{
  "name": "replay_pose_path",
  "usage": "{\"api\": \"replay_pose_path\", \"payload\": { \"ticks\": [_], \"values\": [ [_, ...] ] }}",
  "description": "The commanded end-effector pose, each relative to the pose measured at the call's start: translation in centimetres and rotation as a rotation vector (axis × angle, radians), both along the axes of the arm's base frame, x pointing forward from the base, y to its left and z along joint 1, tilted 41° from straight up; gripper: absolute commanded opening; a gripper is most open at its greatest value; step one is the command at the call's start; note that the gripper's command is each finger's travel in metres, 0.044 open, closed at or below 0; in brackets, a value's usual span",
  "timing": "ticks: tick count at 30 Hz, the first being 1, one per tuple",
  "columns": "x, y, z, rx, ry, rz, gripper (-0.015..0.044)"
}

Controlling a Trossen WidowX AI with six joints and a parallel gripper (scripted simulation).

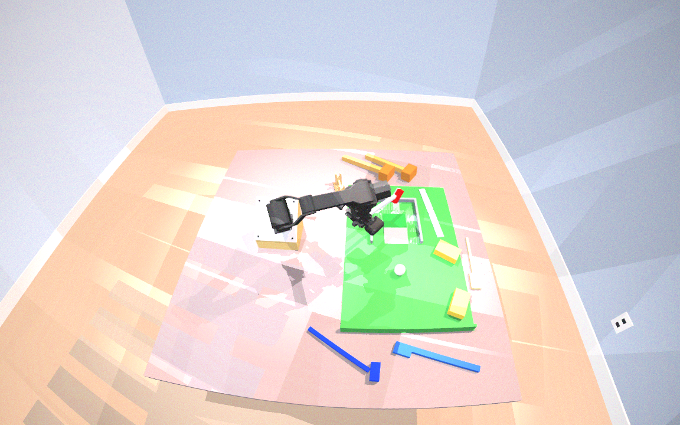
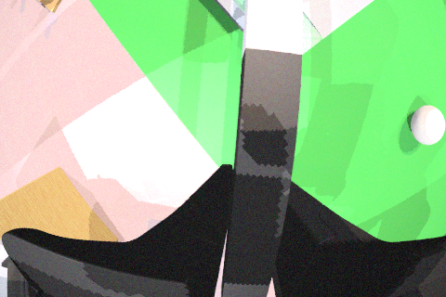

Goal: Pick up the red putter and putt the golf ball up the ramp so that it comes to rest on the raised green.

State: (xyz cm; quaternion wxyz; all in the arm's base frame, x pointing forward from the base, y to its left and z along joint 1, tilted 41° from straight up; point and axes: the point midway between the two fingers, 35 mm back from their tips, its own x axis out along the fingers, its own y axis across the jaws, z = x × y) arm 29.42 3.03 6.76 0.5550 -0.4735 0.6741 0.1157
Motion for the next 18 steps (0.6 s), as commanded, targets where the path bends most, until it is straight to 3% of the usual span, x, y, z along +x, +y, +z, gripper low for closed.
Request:
{"api": "replay_pose_path", "payload": {
  "ticks": [1, 18],
  "values": [
    [0.0, -2.6, 2.8, -0.015, -0.108, -0.144, 0.0000],
    [-4.5, -12.5, 11.5, -0.119, -0.472, -0.679, 0.0000]
  ]
}}
